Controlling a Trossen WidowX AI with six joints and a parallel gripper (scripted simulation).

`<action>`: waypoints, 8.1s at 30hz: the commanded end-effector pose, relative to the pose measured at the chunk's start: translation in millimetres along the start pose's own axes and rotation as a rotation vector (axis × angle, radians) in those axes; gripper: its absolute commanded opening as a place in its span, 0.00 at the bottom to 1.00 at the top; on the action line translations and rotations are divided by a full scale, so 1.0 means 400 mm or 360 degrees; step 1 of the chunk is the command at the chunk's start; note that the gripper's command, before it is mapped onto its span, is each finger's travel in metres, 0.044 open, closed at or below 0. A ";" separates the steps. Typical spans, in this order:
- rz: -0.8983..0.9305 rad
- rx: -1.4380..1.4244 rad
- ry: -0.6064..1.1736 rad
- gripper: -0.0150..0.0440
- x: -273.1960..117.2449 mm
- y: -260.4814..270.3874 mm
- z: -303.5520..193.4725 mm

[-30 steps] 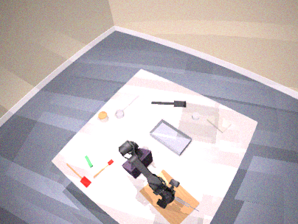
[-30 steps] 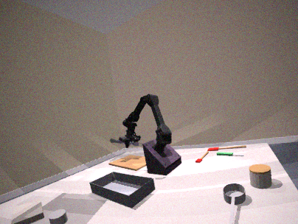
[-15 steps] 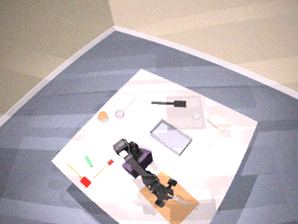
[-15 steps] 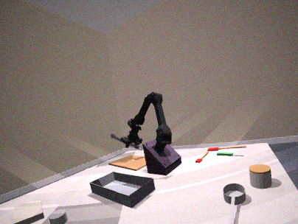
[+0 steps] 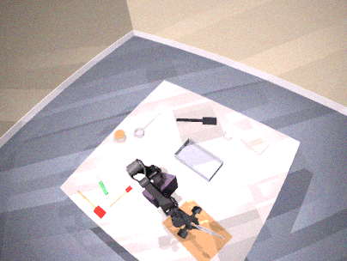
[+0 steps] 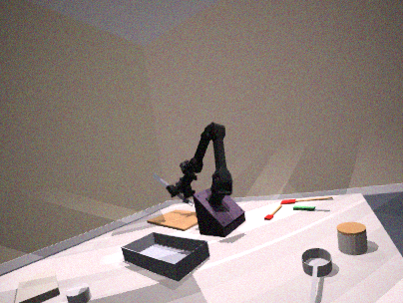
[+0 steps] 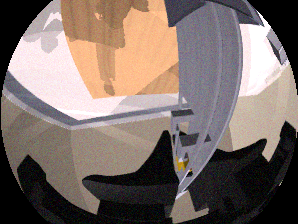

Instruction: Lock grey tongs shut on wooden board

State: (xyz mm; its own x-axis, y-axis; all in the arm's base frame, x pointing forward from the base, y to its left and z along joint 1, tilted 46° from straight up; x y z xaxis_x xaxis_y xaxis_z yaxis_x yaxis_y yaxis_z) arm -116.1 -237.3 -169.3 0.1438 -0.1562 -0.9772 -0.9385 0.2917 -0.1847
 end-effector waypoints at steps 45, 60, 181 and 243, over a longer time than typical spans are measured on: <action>-0.0045 -0.0082 0.0460 0.00 -0.099 -0.014 0.042; -0.0039 -0.0061 0.0350 0.00 -0.071 -0.009 0.028; 0.0455 -0.0035 -0.1390 0.00 0.104 -0.026 -0.037; 0.0449 -0.0028 -0.1403 1.00 0.145 -0.005 0.059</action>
State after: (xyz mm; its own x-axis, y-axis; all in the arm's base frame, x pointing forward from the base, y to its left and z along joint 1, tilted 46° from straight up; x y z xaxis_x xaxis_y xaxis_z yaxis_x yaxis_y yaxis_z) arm -98.6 -223.6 -236.2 0.0881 0.6939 -0.7146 -0.9781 0.1962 0.0699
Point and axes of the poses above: the point midway between the two fingers, 35 mm back from their tips, its own x axis out along the fingers, its own y axis across the jaws, z = x × y, the point moved 5 cm from there along -x, back along the fingers, and after that the axes turned 14 degrees about x, right-handed, at the moved point
